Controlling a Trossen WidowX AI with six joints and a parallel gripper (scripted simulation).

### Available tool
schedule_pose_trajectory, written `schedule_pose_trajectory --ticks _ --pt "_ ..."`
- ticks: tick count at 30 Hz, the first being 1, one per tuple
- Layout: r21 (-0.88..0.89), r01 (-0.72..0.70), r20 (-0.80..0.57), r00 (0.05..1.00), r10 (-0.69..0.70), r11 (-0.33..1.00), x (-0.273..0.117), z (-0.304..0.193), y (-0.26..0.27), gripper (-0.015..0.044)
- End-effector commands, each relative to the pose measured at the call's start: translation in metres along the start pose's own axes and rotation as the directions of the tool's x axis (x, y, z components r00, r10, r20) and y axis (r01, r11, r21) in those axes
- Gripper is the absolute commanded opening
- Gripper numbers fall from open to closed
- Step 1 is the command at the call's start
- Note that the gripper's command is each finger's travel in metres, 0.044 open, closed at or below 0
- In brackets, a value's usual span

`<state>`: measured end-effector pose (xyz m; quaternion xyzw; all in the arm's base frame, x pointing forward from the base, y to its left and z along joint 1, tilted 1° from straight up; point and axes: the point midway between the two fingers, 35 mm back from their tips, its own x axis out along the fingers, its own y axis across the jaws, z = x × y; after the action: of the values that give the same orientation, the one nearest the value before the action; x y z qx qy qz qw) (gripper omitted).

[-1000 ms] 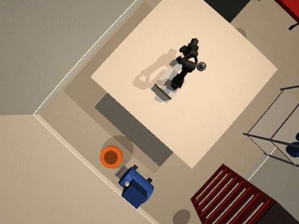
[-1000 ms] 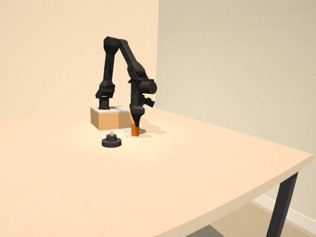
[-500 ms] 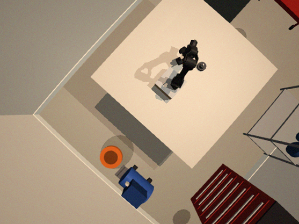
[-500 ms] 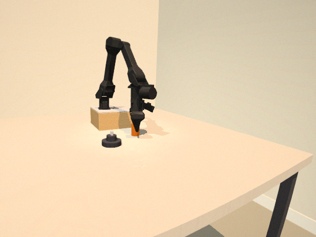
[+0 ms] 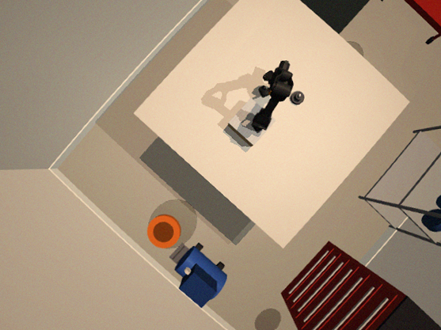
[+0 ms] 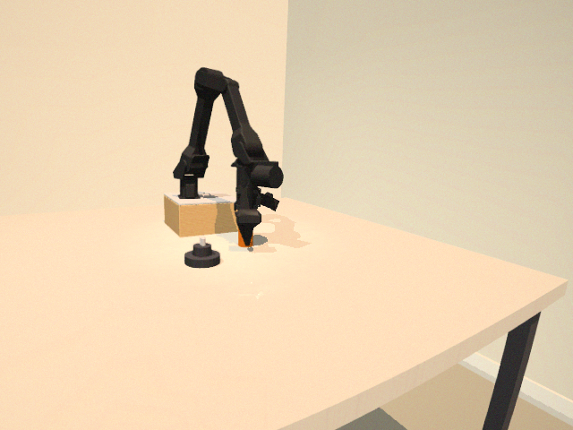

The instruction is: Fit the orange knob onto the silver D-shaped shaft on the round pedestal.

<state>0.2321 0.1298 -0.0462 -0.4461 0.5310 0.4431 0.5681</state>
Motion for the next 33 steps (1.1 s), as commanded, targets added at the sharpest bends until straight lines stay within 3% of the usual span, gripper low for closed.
schedule_pose_trajectory --ticks 1,5,13,19,33 --pt "-0.002 -0.007 -0.005 1.000 0.007 1.000 0.003 -0.002 0.002 0.0309" --pt "-0.002 -0.007 -0.005 1.000 0.007 1.000 0.003 -0.002 0.002 0.0204" --pt "-0.002 -0.007 -0.005 1.000 0.007 1.000 0.003 -0.002 0.002 0.0150" --pt "-0.002 -0.006 -0.005 1.000 0.006 1.000 -0.021 0.003 -0.003 0.0000" --pt "-0.002 -0.006 -0.004 1.000 0.006 1.000 -0.127 0.002 -0.002 0.0000"
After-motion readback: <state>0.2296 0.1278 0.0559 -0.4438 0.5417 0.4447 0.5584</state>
